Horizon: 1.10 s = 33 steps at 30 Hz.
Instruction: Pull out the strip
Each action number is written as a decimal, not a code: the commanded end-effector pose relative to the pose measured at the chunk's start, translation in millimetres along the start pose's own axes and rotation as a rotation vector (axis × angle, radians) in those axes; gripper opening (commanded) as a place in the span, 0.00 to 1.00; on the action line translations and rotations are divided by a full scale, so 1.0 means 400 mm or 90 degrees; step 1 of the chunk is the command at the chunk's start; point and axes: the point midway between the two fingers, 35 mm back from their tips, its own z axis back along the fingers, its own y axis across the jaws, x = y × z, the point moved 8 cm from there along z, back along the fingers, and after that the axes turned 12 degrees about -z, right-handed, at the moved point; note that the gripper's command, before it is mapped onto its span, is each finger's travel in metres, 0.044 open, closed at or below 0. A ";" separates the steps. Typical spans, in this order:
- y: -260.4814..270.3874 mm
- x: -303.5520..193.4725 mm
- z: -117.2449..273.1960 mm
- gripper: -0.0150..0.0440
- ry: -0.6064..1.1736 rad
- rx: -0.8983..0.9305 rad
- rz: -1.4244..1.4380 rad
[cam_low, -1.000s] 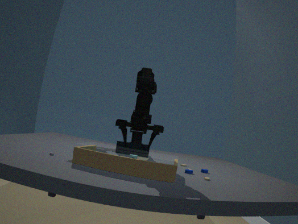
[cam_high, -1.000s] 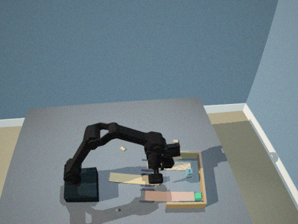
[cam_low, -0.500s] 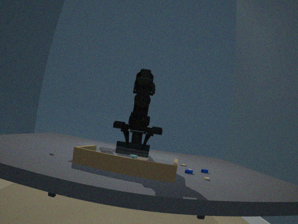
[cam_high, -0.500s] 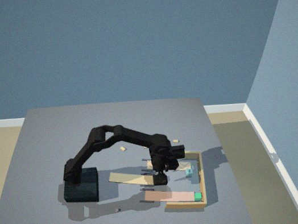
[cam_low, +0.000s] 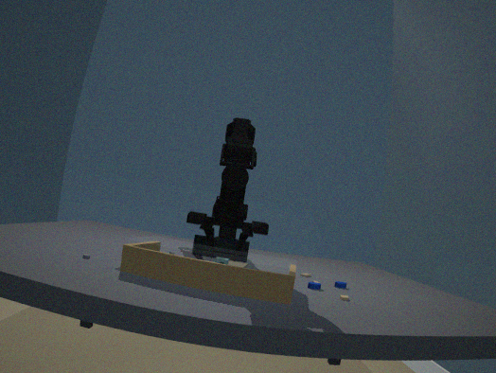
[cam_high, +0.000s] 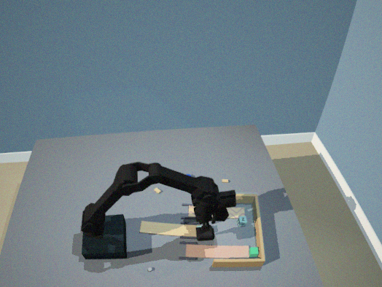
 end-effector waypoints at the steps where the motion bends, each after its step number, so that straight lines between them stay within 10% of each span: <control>1: -0.002 -0.005 -0.027 0.68 0.007 -0.004 0.003; 17: -0.003 -0.007 -0.057 0.68 0.007 -0.004 0.003; 33: -0.005 -0.017 -0.041 0.25 0.005 -0.002 0.000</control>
